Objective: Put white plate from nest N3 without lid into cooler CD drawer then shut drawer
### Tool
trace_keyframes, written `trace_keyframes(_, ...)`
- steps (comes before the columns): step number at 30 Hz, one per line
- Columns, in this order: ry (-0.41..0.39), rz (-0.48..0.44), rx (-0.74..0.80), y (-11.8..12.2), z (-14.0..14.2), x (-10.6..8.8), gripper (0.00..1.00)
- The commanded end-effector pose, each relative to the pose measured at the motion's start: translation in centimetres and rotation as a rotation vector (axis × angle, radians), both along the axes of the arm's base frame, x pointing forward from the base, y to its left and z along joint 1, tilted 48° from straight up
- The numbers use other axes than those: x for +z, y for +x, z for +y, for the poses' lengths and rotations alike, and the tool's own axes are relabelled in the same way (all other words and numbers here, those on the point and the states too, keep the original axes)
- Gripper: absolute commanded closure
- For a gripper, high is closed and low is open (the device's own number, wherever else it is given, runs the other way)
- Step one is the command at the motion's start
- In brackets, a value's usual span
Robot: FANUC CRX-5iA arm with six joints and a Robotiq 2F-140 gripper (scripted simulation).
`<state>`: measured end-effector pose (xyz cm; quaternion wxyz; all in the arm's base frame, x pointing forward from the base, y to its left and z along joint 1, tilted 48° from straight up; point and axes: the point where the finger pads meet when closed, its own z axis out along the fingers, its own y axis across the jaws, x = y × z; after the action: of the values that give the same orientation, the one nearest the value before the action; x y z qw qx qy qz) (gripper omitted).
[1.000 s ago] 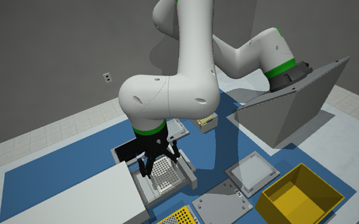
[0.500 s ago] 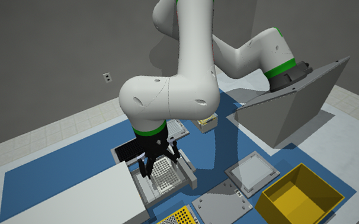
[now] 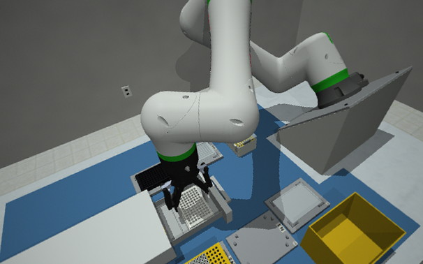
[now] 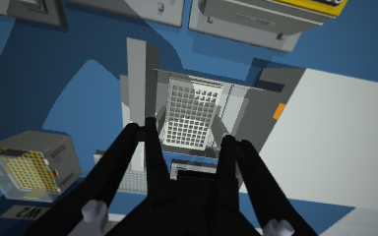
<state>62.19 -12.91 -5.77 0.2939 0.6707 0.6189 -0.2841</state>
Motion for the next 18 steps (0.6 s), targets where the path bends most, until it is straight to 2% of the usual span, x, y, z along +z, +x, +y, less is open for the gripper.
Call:
trace_keyframes(1,0.0,0.0,0.0,0.02,-0.03,-0.04,1.0)
trace_keyframes(18,0.0,0.0,0.0,0.01,-0.4,-0.37,1.0)
